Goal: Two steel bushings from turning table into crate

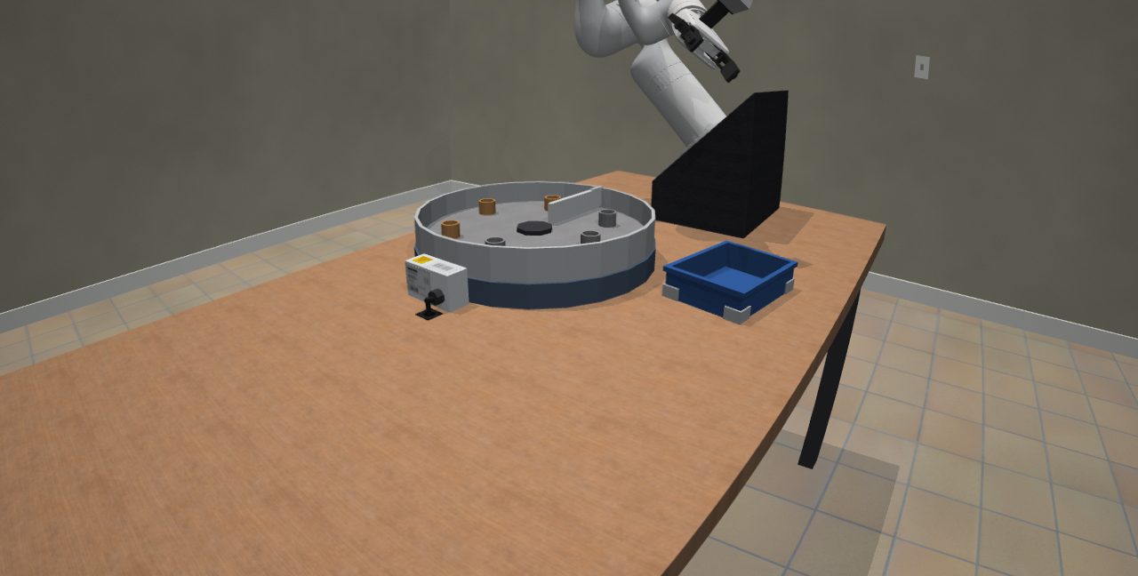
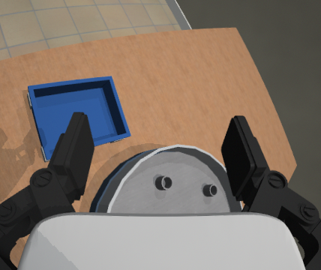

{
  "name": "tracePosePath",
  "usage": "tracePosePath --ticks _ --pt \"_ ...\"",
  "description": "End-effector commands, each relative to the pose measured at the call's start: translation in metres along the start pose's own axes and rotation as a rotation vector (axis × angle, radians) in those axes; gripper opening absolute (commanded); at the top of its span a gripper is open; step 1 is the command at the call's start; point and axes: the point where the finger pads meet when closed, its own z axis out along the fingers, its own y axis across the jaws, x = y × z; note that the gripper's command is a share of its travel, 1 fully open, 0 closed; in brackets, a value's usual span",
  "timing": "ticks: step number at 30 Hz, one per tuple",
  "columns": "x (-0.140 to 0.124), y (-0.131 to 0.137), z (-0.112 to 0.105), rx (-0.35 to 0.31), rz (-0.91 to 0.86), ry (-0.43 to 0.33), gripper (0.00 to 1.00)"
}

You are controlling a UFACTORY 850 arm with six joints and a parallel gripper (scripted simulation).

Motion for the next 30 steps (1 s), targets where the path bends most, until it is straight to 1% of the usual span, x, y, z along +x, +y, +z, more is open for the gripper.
tracePosePath --ticks 1,2,5,14,16,18,19,22,30 --pt "-0.013 0.015 0.006 -0.020 0.061 -0.057 1.00" --pt "-0.033 0.029 0.010 -0.046 0.147 -0.129 1.00" --pt "-0.047 0.039 0.011 -0.065 0.208 -0.180 1.00" --pt "-0.112 0.072 0.010 -0.148 0.493 -0.403 1.00" --pt "-0.127 0.078 0.008 -0.166 0.556 -0.450 1.00" --pt "-0.127 0.078 0.008 -0.166 0.556 -0.450 1.00" --pt "-0.146 0.084 0.004 -0.193 0.649 -0.518 1.00" --pt "-0.159 0.087 0.001 -0.211 0.711 -0.562 1.00" --pt "-0.209 0.096 -0.016 -0.289 0.975 -0.743 1.00"
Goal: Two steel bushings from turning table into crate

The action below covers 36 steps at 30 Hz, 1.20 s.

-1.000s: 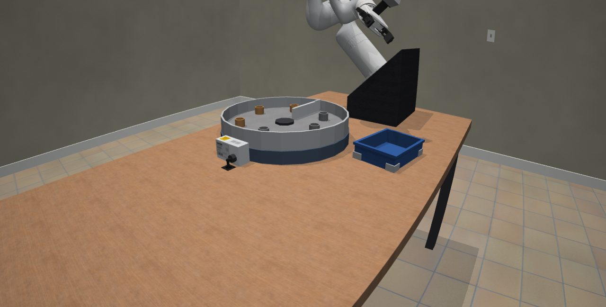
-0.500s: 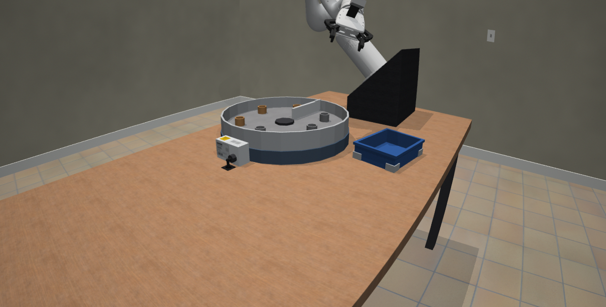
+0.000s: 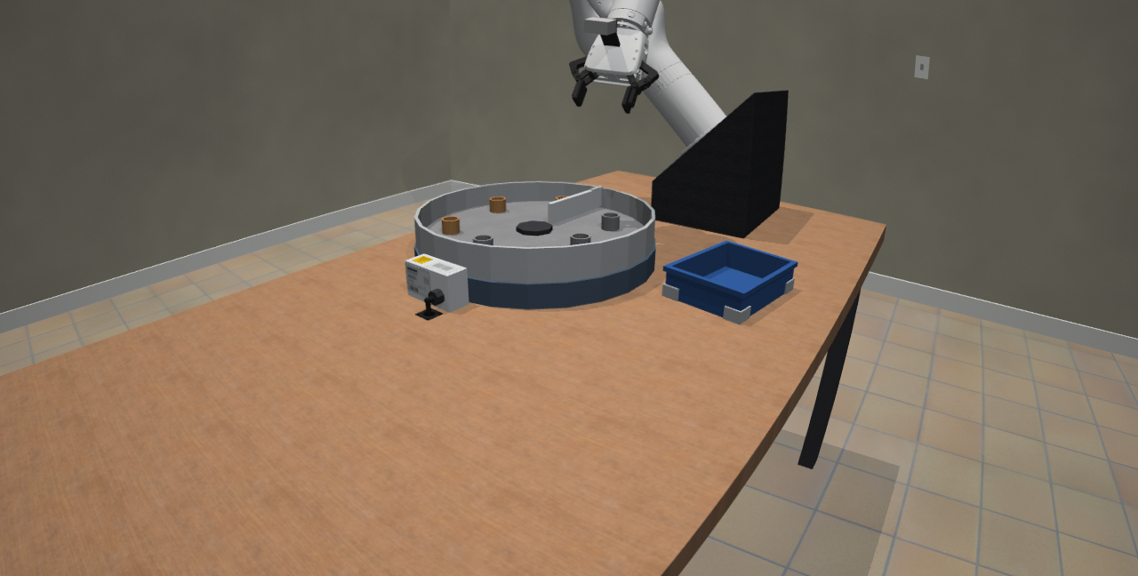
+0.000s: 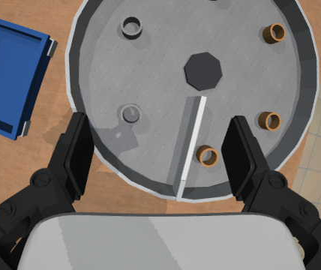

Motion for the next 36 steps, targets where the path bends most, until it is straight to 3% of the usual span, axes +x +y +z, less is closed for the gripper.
tracePosePath --ticks 1,5,6,20,22,24,29,36 --pt "-0.011 0.022 0.009 -0.035 0.133 -0.095 1.00" --pt "-0.018 0.032 0.012 -0.052 0.199 -0.139 1.00" --pt "-0.028 0.044 0.015 -0.076 0.295 -0.201 1.00" --pt "-0.073 0.087 0.021 -0.183 0.738 -0.467 1.00" --pt "-0.073 0.087 0.021 -0.183 0.738 -0.467 1.00" --pt "-0.083 0.095 0.021 -0.212 0.858 -0.533 1.00" --pt "-0.092 0.101 0.020 -0.237 0.967 -0.591 1.00" --pt "-0.092 0.101 0.019 -0.239 0.974 -0.594 1.00"
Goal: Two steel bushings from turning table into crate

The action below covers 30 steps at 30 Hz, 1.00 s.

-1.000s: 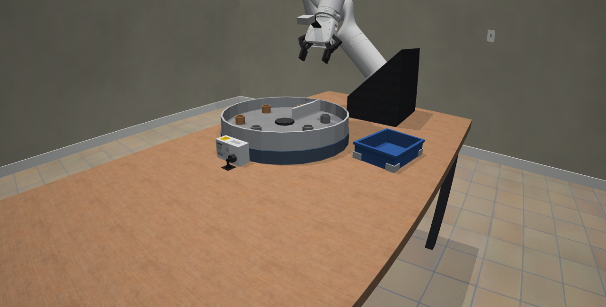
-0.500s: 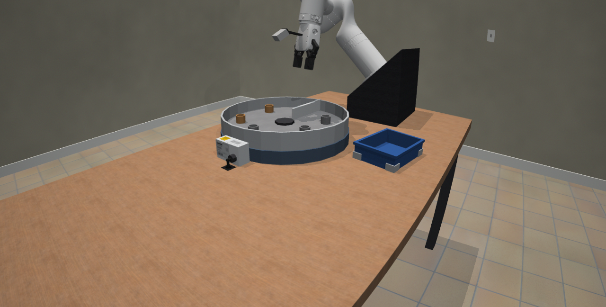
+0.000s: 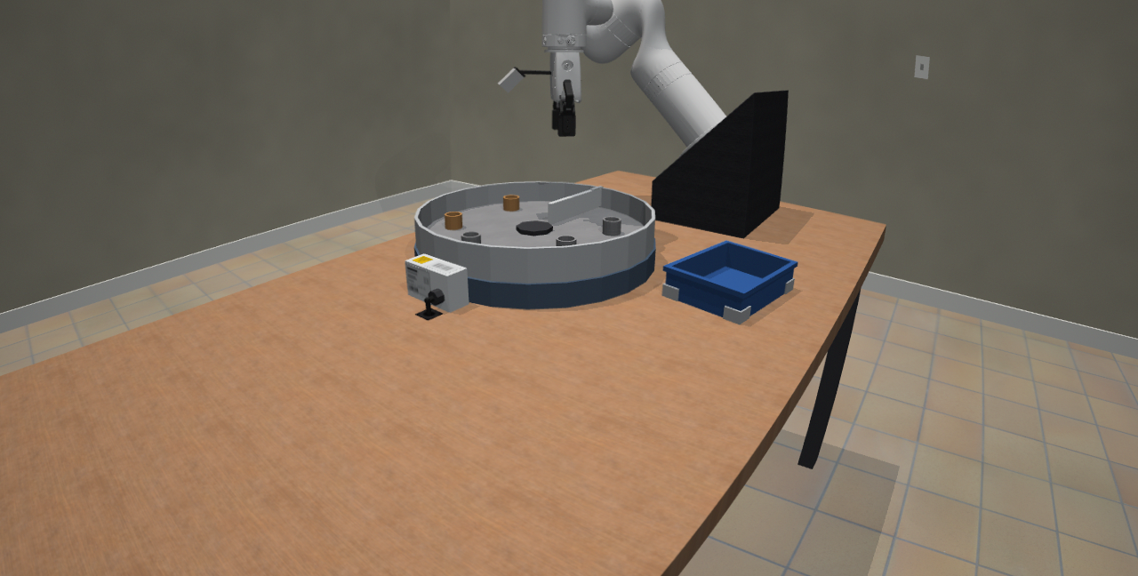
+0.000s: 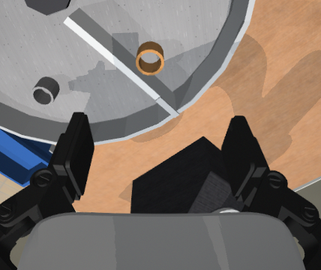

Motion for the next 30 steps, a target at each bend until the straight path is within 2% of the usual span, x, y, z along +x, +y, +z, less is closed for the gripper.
tracePosePath --ticks 1,9,10,30 --pt "0.0004 -0.0003 -0.0003 0.000 0.001 0.000 1.00" --pt "0.0004 -0.0003 -0.0003 0.000 0.001 0.000 1.00" --pt "0.0004 -0.0003 -0.0003 0.000 0.001 0.000 0.12" --pt "0.0004 -0.0003 -0.0003 0.000 0.001 0.000 0.12"
